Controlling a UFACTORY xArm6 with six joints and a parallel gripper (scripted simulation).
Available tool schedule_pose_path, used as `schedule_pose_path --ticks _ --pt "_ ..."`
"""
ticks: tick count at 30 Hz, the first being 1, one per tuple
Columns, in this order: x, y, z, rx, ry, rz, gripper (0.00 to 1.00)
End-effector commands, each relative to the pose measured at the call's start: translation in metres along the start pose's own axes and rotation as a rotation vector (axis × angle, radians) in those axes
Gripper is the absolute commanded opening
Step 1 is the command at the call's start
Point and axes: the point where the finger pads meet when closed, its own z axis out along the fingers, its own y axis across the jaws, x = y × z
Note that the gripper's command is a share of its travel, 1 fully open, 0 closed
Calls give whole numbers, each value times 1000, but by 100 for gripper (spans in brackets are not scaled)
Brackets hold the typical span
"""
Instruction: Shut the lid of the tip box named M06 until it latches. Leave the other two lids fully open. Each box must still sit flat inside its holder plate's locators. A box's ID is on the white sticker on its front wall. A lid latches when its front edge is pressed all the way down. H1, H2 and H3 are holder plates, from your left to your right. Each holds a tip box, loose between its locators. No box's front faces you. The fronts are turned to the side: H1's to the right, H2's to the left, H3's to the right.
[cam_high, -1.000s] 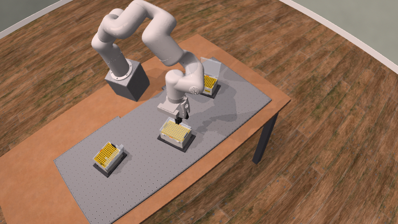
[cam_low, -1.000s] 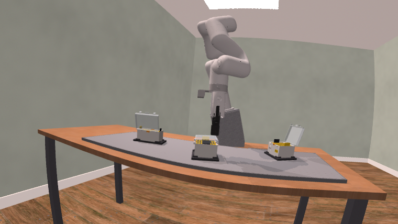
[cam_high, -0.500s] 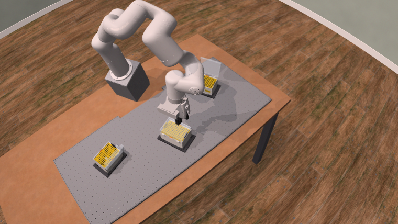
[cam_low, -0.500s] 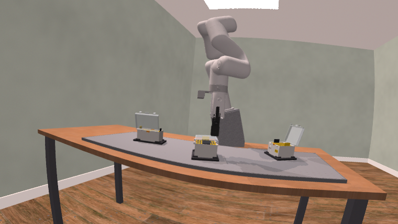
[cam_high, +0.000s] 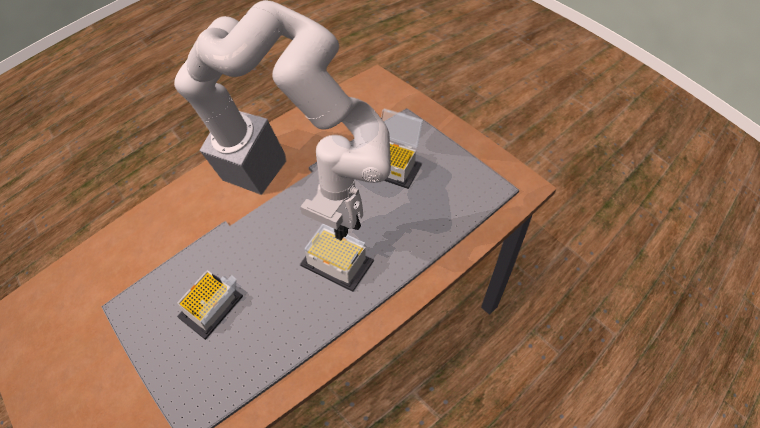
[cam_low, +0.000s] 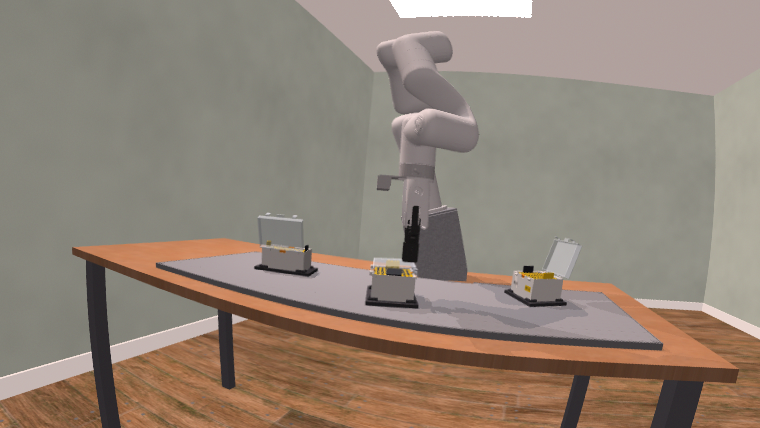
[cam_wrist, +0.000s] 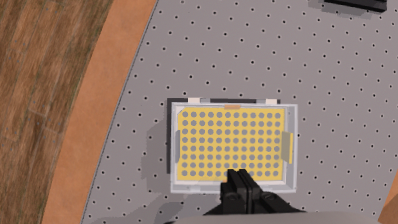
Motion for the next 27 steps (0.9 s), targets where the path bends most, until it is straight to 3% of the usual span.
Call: schedule_pose_path --ticks 1,27 --pt "0 -1 1 3 0 0 0" --pt "0 -1 6 3 0 0 0"
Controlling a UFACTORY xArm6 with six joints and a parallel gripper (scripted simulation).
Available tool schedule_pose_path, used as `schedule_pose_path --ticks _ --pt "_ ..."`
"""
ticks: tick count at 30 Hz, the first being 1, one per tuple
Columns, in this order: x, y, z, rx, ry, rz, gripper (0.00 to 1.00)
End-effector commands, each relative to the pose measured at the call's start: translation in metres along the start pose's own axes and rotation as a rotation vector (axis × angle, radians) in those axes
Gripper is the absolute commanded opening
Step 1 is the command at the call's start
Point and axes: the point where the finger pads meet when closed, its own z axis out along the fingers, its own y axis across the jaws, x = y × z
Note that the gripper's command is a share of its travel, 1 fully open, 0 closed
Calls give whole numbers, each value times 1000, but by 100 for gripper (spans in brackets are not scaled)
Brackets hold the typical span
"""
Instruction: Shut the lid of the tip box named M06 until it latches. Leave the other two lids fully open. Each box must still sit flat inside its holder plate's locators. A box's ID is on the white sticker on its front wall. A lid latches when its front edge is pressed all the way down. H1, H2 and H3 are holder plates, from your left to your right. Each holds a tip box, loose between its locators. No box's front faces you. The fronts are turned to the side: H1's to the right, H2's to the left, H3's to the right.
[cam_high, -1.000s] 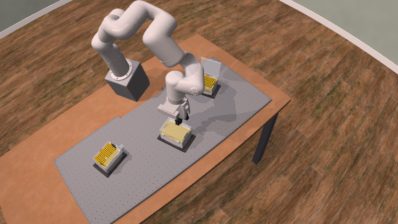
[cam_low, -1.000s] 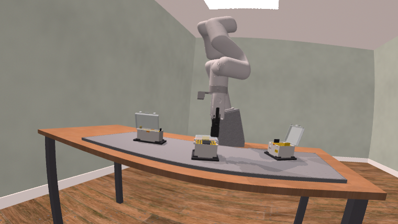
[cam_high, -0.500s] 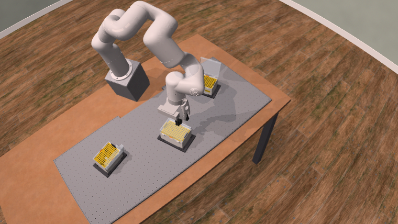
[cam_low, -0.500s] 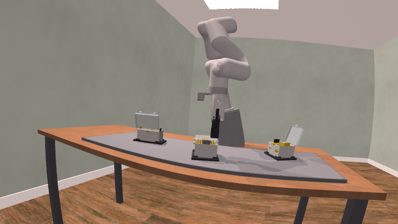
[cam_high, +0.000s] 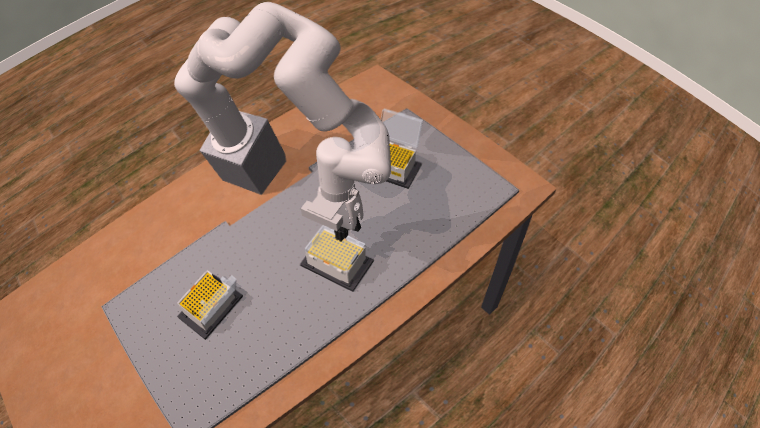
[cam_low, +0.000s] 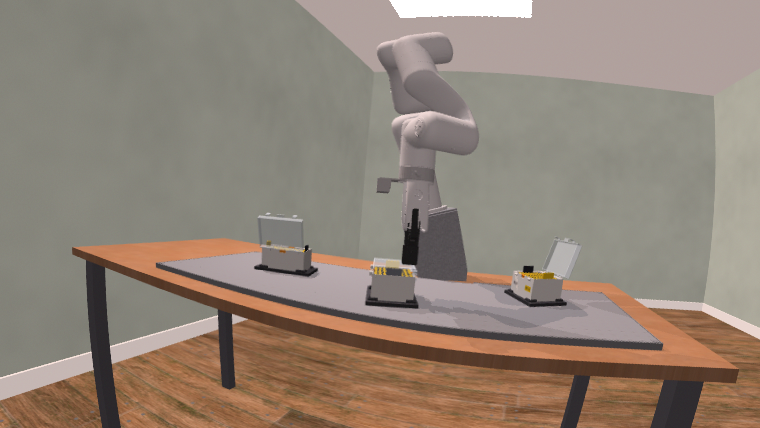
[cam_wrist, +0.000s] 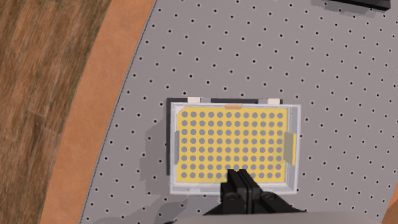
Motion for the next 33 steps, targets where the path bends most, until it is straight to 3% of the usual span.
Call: schedule_pose_path --ticks 1,24,33 --pt "0 -1 0 2 -1 0 0" --pt "0 -1 0 2 -1 0 0" --pt "0 -1 -15 2 -1 0 0"
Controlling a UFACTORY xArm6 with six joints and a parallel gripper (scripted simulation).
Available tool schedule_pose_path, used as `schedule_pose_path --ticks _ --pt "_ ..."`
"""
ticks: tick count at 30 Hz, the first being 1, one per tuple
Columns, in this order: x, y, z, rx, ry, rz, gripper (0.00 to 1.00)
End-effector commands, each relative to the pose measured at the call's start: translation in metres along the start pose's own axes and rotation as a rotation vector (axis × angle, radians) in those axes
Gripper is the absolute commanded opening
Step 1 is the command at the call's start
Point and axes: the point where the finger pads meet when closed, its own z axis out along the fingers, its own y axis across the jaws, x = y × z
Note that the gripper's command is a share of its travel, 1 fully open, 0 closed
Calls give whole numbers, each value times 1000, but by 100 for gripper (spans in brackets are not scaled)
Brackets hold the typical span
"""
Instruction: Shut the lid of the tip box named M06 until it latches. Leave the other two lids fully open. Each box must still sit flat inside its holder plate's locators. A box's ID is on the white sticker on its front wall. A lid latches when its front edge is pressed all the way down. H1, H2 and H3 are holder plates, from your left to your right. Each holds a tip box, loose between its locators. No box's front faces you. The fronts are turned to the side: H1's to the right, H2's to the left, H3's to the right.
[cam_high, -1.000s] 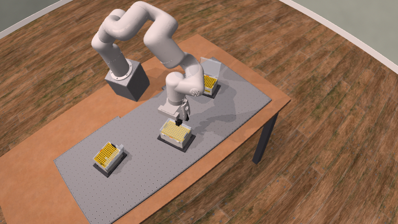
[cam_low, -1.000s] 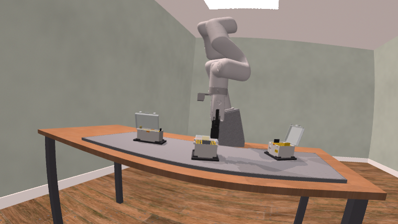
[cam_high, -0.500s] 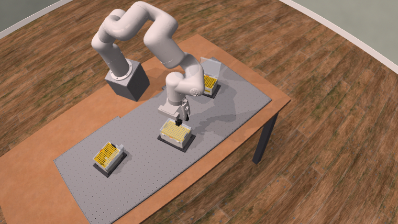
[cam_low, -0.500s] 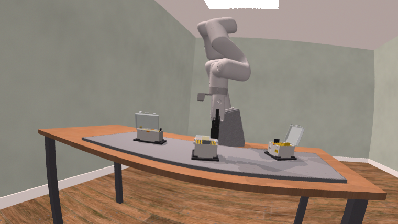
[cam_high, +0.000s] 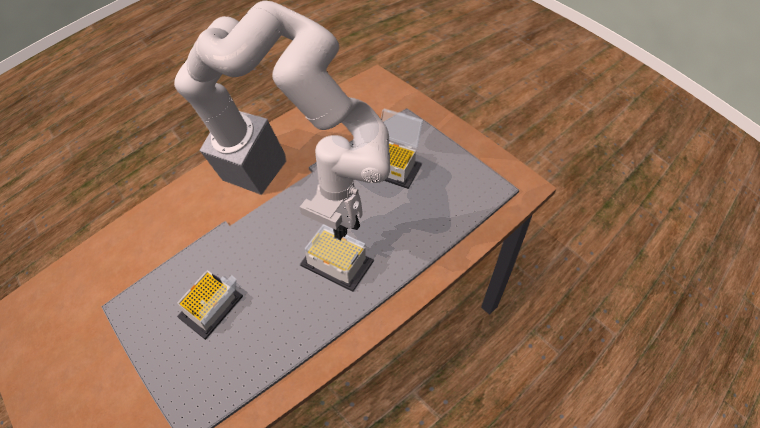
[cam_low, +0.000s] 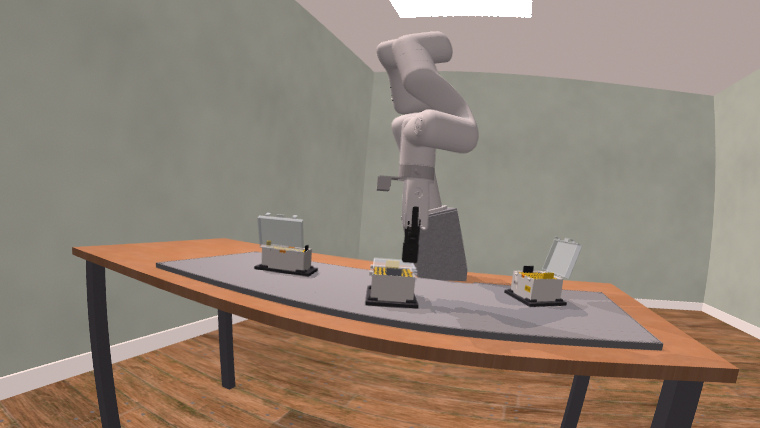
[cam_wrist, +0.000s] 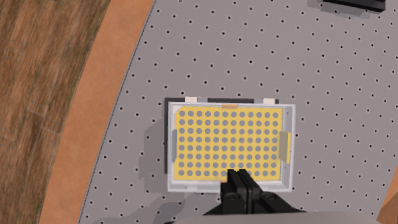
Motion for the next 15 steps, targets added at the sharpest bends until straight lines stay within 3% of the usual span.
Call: schedule_pose_path --ticks 1,15 --pt "0 -4 -10 8 1 1 0" --pt "0 -3 -32 8 1 1 0"
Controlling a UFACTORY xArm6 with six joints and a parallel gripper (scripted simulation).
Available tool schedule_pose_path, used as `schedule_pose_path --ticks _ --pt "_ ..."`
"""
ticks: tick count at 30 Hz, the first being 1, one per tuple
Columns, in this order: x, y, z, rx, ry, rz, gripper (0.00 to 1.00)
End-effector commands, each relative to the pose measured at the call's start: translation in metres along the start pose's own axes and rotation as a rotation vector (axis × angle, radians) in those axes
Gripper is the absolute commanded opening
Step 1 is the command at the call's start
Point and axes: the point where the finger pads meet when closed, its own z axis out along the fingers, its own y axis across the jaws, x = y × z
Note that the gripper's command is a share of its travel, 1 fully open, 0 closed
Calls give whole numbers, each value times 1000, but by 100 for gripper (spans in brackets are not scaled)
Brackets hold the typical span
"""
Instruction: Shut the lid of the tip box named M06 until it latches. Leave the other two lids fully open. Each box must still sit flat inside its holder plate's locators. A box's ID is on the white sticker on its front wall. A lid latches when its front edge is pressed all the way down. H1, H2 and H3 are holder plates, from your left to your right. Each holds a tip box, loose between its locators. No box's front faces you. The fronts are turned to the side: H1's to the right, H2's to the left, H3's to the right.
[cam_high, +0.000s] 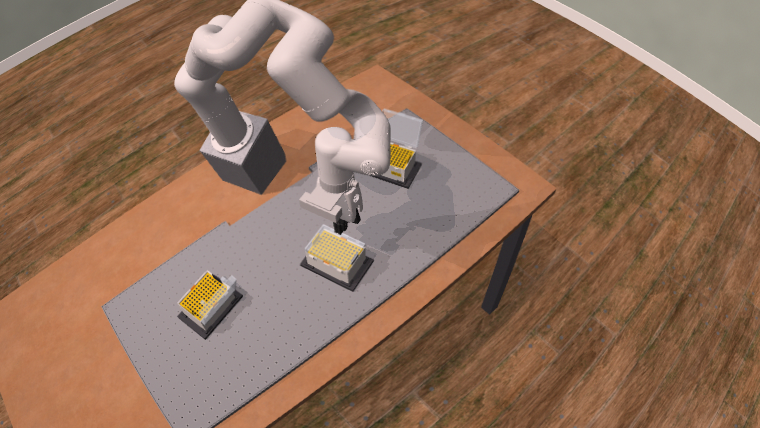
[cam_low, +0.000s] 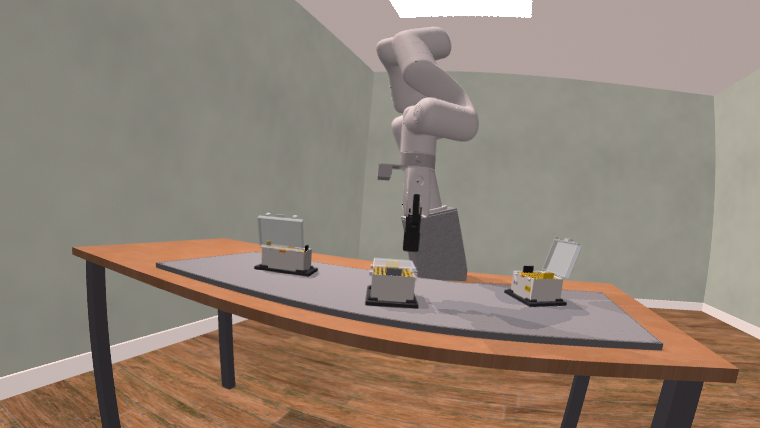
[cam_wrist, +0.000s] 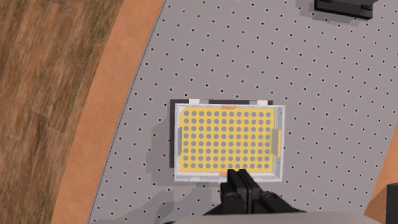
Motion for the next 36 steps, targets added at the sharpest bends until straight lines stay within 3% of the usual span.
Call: schedule_pose_path --ticks 1,11,36 --pt "0 -1 -10 3 0 0 0" --pt "0 -1 -23 3 0 0 0" --pt "0 -1 -23 3 0 0 0"
